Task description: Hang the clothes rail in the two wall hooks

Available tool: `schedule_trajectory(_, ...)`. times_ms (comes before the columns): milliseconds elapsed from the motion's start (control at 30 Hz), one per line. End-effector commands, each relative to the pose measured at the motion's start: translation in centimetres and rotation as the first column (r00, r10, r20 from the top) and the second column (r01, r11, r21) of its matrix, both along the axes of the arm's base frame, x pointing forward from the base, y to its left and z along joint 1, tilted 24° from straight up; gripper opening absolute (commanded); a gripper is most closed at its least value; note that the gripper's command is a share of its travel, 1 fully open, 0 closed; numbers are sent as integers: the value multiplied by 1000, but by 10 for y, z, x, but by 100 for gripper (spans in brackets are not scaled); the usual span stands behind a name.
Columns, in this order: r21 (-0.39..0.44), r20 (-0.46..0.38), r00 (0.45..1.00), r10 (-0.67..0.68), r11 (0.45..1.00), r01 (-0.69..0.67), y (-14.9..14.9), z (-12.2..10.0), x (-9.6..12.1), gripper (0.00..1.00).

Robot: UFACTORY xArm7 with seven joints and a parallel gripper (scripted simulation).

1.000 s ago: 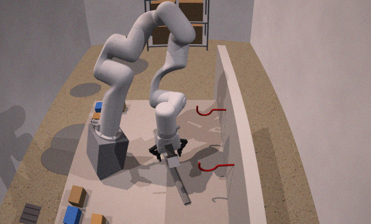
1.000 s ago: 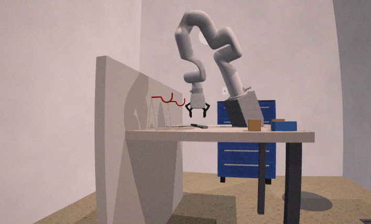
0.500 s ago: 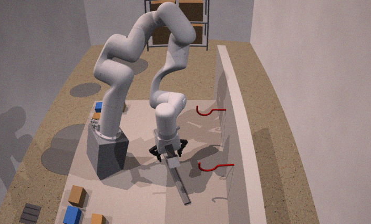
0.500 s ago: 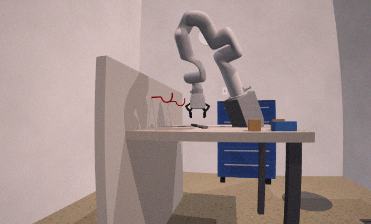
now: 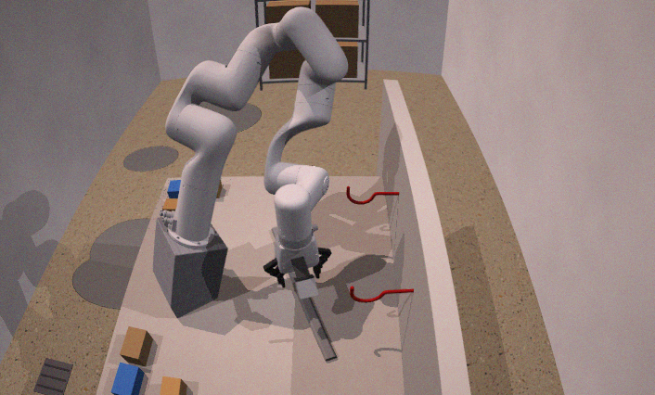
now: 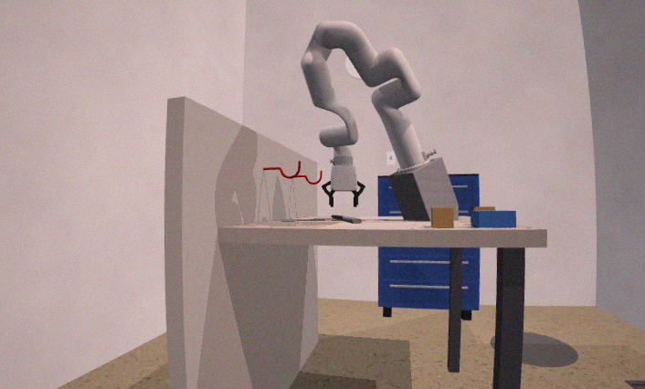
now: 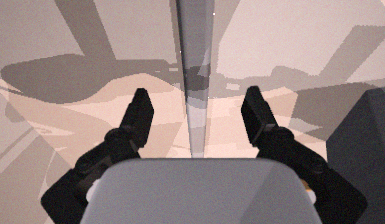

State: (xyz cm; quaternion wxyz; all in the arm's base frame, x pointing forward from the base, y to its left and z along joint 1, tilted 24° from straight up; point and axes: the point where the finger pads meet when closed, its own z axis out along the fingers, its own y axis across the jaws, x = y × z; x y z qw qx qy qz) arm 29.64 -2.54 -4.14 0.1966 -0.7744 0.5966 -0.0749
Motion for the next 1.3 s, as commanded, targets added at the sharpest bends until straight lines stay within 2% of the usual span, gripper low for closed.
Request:
schedule_trajectory(0, 0, 1, 1000, -2, 1000, 2, 0, -2, 1, 100)
schedule_trajectory(1267, 0, 1, 1000, -2, 1000, 2, 5, -23, 9, 100)
